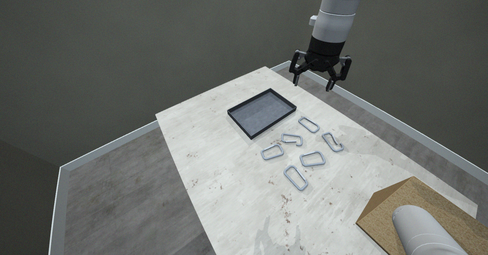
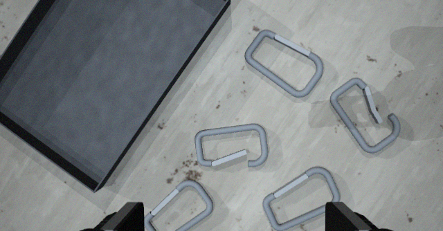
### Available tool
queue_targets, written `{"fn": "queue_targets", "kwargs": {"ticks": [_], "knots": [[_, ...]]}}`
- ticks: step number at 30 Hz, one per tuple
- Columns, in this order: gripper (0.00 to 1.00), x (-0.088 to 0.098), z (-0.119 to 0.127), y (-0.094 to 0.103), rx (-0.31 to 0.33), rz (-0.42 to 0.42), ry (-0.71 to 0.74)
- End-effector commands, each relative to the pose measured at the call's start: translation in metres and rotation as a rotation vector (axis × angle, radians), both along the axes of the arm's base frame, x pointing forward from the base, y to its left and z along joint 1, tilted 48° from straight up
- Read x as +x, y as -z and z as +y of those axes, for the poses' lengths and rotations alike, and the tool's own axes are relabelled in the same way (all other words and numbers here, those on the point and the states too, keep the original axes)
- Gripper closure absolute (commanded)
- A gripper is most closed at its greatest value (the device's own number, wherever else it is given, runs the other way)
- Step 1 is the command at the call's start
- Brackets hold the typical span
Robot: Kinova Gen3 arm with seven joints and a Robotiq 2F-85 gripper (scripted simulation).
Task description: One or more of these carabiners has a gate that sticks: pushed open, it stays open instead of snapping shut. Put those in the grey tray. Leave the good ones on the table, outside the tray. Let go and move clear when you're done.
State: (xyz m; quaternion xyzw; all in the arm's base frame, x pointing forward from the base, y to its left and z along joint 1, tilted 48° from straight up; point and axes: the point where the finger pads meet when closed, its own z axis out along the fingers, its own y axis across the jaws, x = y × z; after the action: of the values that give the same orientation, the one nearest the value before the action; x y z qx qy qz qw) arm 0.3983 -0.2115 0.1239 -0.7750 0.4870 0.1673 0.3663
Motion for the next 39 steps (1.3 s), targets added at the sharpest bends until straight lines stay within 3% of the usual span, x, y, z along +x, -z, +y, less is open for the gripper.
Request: {"fn": "queue_targets", "kwargs": {"ticks": [1, 11, 12, 17, 28, 29, 39], "knots": [[0.0, 0.0, 0.001, -0.001, -0.008, -0.159, -0.138], [0.0, 0.0, 0.001, -0.001, -0.008, -0.159, -0.138], [0.0, 0.0, 0.0, -0.002, -0.034, -0.367, -0.324], [0.0, 0.0, 0.0, -0.002, -0.039, -0.419, -0.371], [0.0, 0.0, 0.0, -0.002, -0.039, -0.419, -0.371], [0.0, -0.034, 0.016, 0.044, -0.044, -0.427, -0.379], [0.0, -0.034, 0.016, 0.044, -0.044, -0.427, -0.379]]}}
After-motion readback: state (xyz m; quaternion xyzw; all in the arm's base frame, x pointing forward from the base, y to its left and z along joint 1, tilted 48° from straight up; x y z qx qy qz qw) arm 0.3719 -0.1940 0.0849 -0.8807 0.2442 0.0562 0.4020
